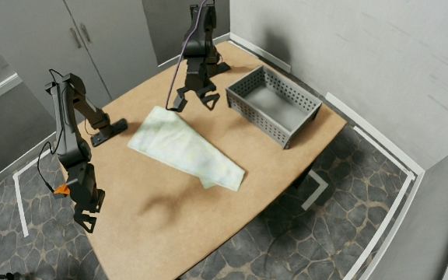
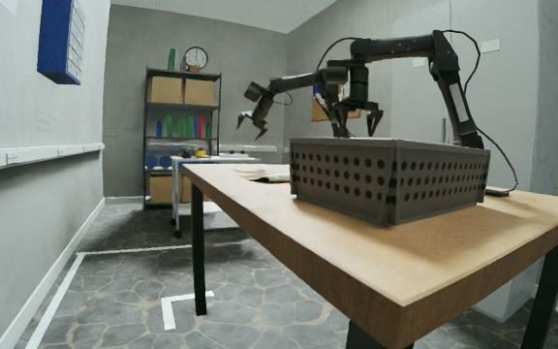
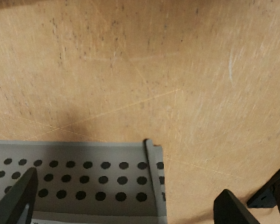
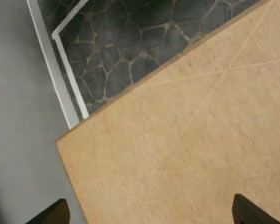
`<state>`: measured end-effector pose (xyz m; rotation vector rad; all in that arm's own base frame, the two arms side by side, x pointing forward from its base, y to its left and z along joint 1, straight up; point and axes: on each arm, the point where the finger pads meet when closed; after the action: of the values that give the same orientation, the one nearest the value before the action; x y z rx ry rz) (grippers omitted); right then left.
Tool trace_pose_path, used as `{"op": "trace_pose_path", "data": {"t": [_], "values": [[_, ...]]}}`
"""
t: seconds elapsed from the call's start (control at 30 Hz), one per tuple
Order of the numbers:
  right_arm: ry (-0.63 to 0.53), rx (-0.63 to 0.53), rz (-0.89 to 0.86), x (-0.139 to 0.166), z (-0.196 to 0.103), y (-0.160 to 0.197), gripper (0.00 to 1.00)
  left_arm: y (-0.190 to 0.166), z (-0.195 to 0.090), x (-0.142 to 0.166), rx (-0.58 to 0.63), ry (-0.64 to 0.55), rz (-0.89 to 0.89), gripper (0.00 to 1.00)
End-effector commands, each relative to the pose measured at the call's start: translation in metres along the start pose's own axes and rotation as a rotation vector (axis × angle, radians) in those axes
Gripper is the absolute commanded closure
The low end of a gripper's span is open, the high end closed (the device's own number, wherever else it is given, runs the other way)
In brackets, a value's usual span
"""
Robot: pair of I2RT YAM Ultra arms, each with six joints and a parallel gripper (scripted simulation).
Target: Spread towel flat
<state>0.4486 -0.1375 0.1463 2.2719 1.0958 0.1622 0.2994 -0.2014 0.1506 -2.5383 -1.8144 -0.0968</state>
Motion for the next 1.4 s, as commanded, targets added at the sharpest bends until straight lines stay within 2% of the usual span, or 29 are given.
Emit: {"op": "trace_pose_path", "data": {"t": [0.0,0.53,0.57,0.6,0.67,0.77,0.8,0.83,0.9,0.97,1.03,1.1,1.13,1.2,1.23,1.3,1.37], "values": [[0.005,-0.013,0.006,0.0,-0.004,0.004,0.0,0.001,-0.003,0.0,-0.012,-0.003,-0.001,0.0],[0.005,-0.013,0.006,0.0,-0.004,0.004,0.0,0.001,-0.003,0.0,-0.012,-0.003,-0.001,0.0],[0.062,-0.068,-0.08,0.004,-0.022,0.009,0.0,0.018,-0.028,-0.006,-0.134,-0.061,-0.07,0.0],[0.099,-0.124,-0.159,0.006,-0.038,0.015,0.0,0.028,-0.043,-0.006,-0.206,-0.1,-0.133,0.0],[0.137,-0.201,-0.26,-0.001,-0.059,0.029,0.0,0.03,-0.047,-0.011,-0.264,-0.139,-0.199,0.0],[0.15,-0.224,-0.287,-0.001,-0.059,0.029,0.0,0.029,-0.047,-0.011,-0.379,-0.184,-0.277,0.0],[0.17,-0.287,-0.363,-0.002,-0.075,0.034,0.0,0.034,-0.063,-0.015,-0.416,-0.235,-0.309,0.0],[0.179,-0.327,-0.409,-0.002,-0.089,0.039,0.0,0.039,-0.076,-0.016,-0.448,-0.261,-0.333,0.0],[0.19,-0.351,-0.44,-0.002,-0.089,0.039,0.0,0.039,-0.076,-0.014,-0.515,-0.295,-0.386,0.0],[0.194,-0.45,-0.536,-0.004,-0.12,0.046,0.0,0.044,-0.109,-0.016,-0.575,-0.369,-0.433,0.0],[0.204,-0.491,-0.594,-0.004,-0.12,0.046,0.0,0.044,-0.11,-0.015,-0.634,-0.417,-0.482,0.0],[0.204,-0.491,-0.594,-0.004,-0.12,0.046,0.0,0.044,-0.11,-0.015,-0.634,-0.417,-0.482,0.0],[0.204,-0.491,-0.594,-0.004,-0.12,0.046,0.0,0.044,-0.11,-0.015,-0.688,-0.462,-0.526,0.0],[0.193,-0.626,-0.728,-0.008,-0.153,0.051,0.0,0.043,-0.143,-0.013,-0.757,-0.559,-0.58,0.0],[0.193,-0.641,-0.746,-0.008,-0.153,0.051,0.0,0.043,-0.146,-0.013,-0.775,-0.583,-0.597,0.0],[0.162,-0.71,-0.81,-0.013,-0.185,0.053,0.0,0.035,-0.178,-0.01,-0.799,-0.645,-0.625,0.0],[0.154,-0.765,-0.866,-0.013,-0.186,0.053,0.0,0.034,-0.183,-0.01,-0.84,-0.703,-0.659,0.0]]}}
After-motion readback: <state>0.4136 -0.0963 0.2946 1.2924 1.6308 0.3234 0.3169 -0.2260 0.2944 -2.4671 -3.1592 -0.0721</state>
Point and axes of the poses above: on each arm, the point where the finger pads meet when closed, its own z axis out along the fingers, its own y axis across the jaws, x = y × z, and after that the axes turned 14 degrees about z, right-handed
